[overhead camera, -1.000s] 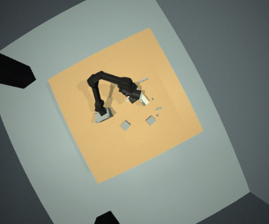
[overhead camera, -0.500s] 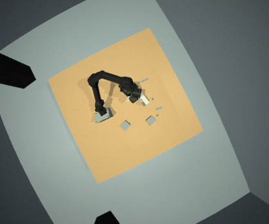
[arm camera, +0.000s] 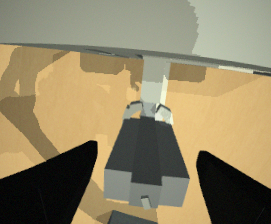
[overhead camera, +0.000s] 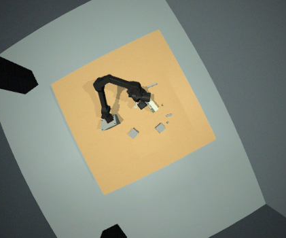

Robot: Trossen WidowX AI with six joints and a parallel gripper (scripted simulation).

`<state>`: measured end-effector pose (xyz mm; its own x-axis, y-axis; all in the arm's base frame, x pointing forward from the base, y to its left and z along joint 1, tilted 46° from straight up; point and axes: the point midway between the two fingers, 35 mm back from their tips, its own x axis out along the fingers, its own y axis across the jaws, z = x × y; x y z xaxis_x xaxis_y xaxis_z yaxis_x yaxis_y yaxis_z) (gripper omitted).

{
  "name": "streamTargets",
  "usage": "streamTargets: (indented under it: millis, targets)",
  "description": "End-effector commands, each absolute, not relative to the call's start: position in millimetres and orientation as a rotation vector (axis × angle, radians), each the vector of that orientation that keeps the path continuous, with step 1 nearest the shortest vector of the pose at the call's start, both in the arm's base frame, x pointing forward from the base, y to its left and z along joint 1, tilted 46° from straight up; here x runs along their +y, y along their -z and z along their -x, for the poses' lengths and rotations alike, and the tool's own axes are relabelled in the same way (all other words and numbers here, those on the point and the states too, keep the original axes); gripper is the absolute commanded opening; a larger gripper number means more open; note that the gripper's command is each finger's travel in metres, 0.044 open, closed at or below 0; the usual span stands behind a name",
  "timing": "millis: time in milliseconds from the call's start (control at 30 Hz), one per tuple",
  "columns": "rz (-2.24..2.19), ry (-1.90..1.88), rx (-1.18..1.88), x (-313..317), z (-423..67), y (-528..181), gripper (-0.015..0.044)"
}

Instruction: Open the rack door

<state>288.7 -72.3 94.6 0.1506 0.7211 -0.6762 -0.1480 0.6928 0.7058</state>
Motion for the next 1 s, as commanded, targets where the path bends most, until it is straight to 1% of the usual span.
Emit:
streamTargets:
  millis: [0,267,500,967]
  targets:
    - [-0.548,-0.666,1.297,-66.2,-287.9,-89.4,0.0295]
    - [-0.539,-0.658,1.315,-58.5,-289.0,-83.0,0.0295]
    - [-0.539,-0.658,1.315,-58.5,-289.0,-83.0,0.0111]
    - [-0.539,-0.658,1.315,-58.5,-289.0,-83.0,0.0022]
